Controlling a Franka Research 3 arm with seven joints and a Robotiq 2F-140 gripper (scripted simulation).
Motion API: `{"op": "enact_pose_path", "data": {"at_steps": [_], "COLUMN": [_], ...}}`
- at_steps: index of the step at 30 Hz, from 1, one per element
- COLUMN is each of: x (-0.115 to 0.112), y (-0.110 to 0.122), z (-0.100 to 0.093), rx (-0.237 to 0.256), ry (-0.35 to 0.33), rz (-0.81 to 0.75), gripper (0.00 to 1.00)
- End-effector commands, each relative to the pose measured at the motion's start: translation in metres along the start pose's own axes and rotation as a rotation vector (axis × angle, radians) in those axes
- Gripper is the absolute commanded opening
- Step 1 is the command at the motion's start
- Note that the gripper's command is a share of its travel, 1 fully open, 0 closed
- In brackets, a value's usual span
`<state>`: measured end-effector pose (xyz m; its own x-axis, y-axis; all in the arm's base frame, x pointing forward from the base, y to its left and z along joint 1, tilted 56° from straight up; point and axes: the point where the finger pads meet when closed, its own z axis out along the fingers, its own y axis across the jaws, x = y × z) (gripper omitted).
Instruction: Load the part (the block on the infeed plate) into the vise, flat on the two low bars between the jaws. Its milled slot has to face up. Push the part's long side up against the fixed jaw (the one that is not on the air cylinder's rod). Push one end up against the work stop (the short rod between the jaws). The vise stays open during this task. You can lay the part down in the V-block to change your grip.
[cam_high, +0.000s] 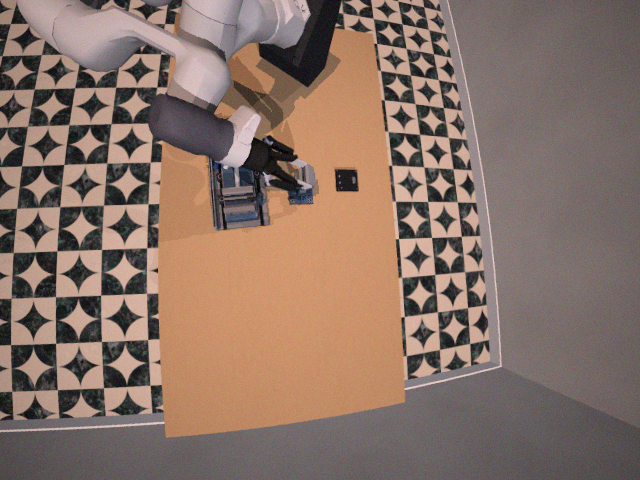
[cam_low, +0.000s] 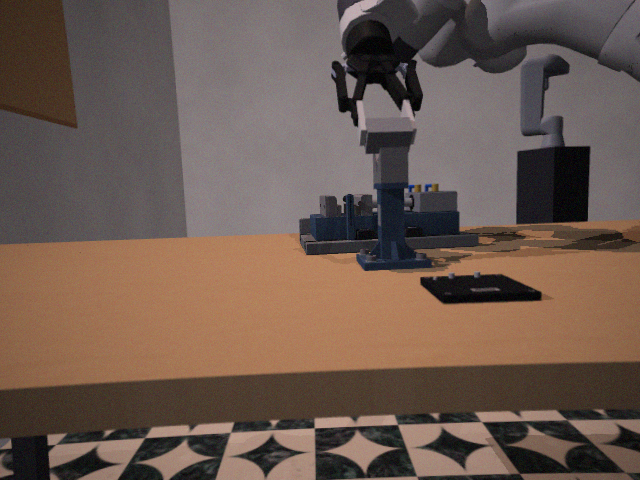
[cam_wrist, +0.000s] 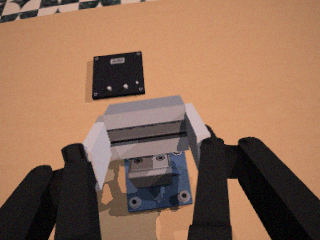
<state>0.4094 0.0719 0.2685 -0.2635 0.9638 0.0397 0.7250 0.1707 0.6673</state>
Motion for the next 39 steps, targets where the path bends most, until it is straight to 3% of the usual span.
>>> {"op": "enact_pose_path", "data": {"at_steps": [1, 39], "x": [0.004, 0.050], "y": [-0.002, -0.001], "z": [-0.004, -0.050], "rx": [0.006, 0.006], "ry": [0.001, 0.001], "rz": [0.011, 0.011], "gripper": [0.00, 0.00]}}
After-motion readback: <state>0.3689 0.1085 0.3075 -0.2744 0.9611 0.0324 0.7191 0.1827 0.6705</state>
